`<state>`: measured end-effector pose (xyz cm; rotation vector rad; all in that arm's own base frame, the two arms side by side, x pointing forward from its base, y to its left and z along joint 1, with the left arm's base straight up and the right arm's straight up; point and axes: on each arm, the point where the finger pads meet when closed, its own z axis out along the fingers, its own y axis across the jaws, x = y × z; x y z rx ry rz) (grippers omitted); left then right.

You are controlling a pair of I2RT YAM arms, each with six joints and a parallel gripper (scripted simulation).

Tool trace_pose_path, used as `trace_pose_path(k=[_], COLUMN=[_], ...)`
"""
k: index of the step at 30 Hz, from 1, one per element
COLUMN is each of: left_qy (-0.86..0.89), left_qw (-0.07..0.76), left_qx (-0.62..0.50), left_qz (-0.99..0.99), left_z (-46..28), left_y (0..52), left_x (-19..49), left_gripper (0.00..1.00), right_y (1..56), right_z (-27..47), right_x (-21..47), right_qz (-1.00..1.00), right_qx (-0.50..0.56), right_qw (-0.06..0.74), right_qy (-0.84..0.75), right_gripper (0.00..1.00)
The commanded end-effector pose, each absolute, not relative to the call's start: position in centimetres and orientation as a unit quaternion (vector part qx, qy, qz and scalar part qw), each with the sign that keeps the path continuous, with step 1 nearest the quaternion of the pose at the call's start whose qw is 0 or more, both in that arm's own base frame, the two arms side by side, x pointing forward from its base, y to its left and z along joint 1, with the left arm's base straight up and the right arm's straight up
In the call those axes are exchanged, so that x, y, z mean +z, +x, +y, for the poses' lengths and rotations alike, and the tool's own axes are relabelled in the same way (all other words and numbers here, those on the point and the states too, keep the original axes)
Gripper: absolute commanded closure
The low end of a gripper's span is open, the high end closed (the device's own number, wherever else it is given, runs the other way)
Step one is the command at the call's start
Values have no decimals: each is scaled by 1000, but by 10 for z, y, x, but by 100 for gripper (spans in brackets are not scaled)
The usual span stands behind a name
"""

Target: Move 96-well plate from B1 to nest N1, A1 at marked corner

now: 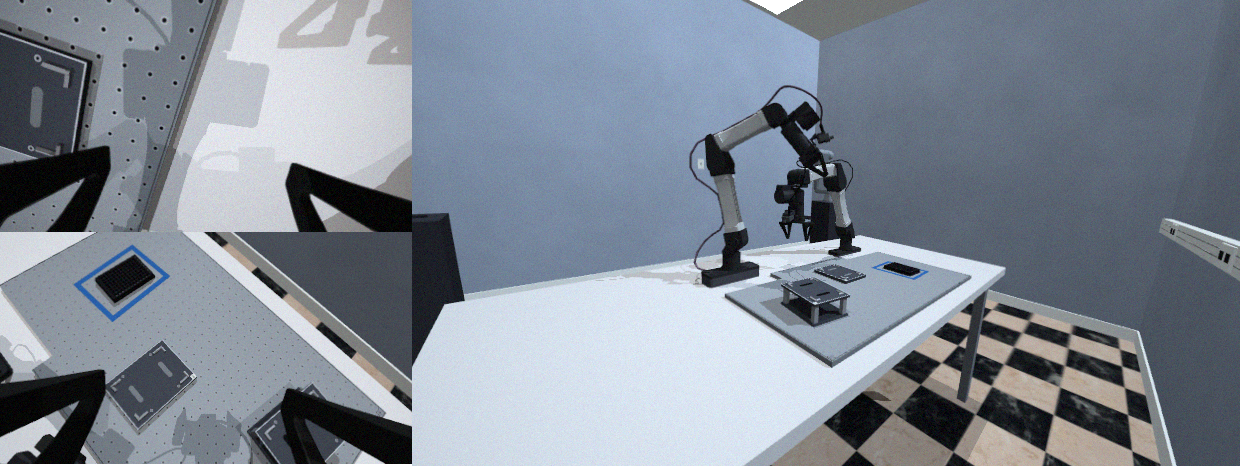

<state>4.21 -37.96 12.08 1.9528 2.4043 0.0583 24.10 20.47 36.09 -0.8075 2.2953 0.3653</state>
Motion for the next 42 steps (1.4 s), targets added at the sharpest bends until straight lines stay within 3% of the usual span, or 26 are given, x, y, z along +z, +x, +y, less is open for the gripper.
trace_pose_path(k=[1, 25, 34, 42], left_qy=[629, 611, 570, 490], left_qw=[28, 52, 76, 115], left_qx=[13, 2, -1, 0], left_qz=[777, 790, 818, 864], left_z=[-381, -378, -352, -283], left_y=[42, 54, 84, 150], left_x=[126, 131, 130, 129], left_gripper=[0, 0, 0, 0], right_y=[241, 249, 259, 265], right_z=[205, 198, 175, 127], right_x=[364, 364, 345, 292], right_qz=[877, 881, 892, 903], right_qx=[142, 138, 122, 87], right_qw=[339, 363, 393, 418], right_qy=[-309, -271, -188, -45], right_gripper=[0, 0, 0, 0])
